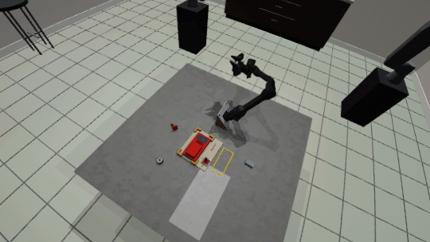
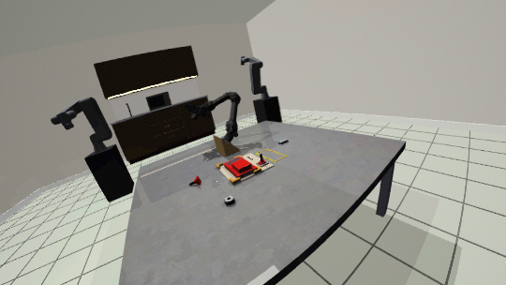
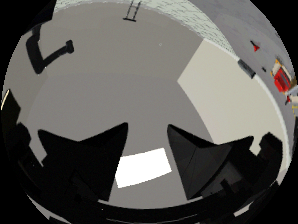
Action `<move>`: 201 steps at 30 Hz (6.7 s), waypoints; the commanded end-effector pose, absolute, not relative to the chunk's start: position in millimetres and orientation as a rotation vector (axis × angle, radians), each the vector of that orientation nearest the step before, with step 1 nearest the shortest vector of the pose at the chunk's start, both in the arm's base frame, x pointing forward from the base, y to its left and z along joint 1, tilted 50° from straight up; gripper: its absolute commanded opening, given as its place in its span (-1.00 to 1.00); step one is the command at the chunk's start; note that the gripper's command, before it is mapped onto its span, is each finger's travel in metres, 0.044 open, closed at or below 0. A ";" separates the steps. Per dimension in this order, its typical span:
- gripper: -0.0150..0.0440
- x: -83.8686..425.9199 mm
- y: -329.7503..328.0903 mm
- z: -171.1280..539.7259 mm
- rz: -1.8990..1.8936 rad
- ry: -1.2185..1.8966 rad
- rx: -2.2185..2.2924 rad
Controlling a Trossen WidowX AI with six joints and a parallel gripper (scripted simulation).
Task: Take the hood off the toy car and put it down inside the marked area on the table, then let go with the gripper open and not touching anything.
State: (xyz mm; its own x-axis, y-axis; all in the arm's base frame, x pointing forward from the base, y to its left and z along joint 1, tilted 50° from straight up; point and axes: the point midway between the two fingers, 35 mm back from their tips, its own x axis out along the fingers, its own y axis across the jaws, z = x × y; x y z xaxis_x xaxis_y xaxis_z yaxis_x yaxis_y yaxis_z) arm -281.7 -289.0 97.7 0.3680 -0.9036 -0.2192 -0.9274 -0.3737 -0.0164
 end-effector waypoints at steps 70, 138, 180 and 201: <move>1.00 335.9 -151.5 -8.2 -0.930 -3.654 -2.541; 1.00 347.4 -72.4 -36.2 -1.633 -3.815 -1.802; 1.00 345.5 -54.8 -52.0 -1.636 -3.812 -1.803; 1.00 345.4 -46.8 -58.8 -1.637 -3.811 -1.804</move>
